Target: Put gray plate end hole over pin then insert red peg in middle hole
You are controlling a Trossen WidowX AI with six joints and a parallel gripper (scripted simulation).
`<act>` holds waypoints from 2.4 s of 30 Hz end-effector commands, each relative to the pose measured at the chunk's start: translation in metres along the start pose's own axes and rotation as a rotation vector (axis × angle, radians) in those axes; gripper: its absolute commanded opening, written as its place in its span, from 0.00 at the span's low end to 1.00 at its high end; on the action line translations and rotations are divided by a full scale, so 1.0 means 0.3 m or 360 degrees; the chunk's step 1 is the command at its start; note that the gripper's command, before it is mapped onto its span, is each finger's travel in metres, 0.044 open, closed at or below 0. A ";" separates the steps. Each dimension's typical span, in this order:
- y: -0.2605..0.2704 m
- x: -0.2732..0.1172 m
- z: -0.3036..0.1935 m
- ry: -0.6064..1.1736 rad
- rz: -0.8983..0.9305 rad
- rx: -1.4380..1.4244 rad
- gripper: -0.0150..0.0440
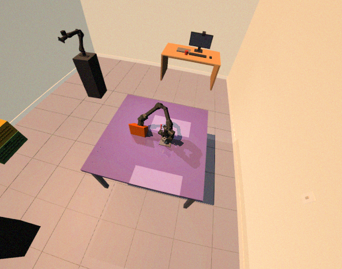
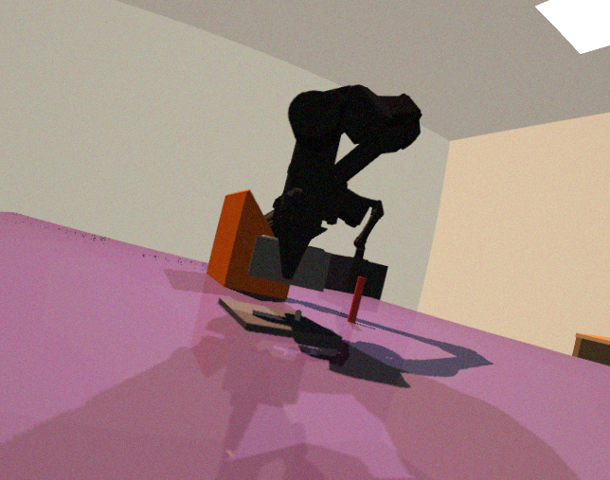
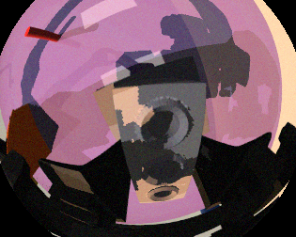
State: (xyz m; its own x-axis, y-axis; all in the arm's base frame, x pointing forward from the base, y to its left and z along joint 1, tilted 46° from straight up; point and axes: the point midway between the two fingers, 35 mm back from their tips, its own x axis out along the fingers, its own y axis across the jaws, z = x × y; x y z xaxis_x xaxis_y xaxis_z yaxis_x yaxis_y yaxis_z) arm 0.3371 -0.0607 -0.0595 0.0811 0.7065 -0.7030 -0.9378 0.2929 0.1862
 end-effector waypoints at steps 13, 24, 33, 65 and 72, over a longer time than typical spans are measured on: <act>-0.001 -0.001 -0.007 0.0004 -0.0006 -0.0003 0.25; -0.003 -0.003 -0.012 0.0005 -0.0006 -0.0003 0.25; -0.003 0.049 -0.012 0.0004 -0.0005 -0.0003 0.25; -0.002 0.117 -0.013 0.0008 -0.0001 -0.0007 0.52; -0.002 0.117 -0.013 0.0008 -0.0001 -0.0007 0.83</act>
State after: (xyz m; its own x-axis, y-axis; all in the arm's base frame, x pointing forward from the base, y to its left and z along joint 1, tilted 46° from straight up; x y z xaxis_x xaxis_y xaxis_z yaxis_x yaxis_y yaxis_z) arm 0.3394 -0.0378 -0.0873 0.0790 0.7032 -0.7066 -0.9390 0.2904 0.1840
